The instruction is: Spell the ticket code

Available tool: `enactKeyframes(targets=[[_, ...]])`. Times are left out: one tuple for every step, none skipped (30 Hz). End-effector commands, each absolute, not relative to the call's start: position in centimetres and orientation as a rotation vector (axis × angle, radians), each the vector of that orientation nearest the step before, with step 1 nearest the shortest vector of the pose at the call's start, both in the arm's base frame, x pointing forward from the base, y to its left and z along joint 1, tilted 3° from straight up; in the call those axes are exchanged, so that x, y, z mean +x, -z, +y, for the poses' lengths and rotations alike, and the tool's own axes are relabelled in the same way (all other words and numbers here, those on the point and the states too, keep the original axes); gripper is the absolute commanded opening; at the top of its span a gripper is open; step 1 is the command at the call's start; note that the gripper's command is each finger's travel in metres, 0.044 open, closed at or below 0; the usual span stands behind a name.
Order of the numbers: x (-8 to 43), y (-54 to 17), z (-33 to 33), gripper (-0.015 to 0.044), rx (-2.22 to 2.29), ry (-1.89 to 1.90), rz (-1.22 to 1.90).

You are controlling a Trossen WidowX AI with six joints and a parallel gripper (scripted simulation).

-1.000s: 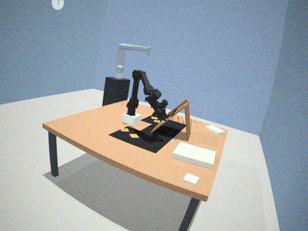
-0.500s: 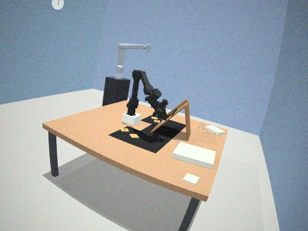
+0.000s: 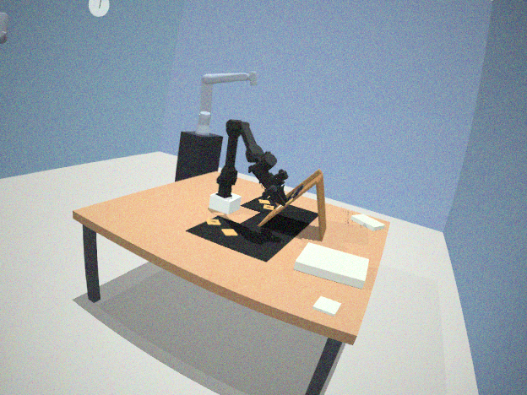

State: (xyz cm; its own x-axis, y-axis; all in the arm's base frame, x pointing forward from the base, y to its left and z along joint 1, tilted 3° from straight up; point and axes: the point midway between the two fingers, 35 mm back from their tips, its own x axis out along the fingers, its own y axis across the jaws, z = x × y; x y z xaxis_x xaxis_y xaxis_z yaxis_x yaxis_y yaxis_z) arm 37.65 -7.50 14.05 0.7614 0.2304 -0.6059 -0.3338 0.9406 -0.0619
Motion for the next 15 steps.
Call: enactKeyframes(targets=[[37.48,-14.03,-7.29,0.0,-0.166,-0.303,0.636],[37.46,-14.03,-7.25,0.0,-0.166,-0.303,0.636],[37.44,-14.03,-7.2,0.0,-0.166,-0.303,0.636],[37.42,-14.03,-7.15,0.0,-0.166,-0.303,0.636],[37.4,-14.03,-7.11,0.0,-0.166,-0.303,0.636],[37.39,-14.03,-7.06,0.0,-0.166,-0.303,0.636],[37.37,-14.03,-7.01,0.0,-0.166,-0.303,0.636],[37.35,-14.04,-6.96,0.0,-0.166,-0.303,0.636],[37.33,-14.04,-6.92,0.0,-0.166,-0.303,0.636],[37.32,-14.04,-6.87,0.0,-0.166,-0.303,0.636],[37.3,-14.05,-6.82,0.0,-0.166,-0.303,0.636],[37.29,-14.05,-6.78,0.0,-0.166,-0.303,0.636],[37.27,-14.05,-6.73,0.0,-0.166,-0.304,0.636],[37.25,-14.05,-6.68,0.0,-0.166,-0.304,0.636],[37.24,-14.06,-6.63,0.0,-0.166,-0.304,0.636]])
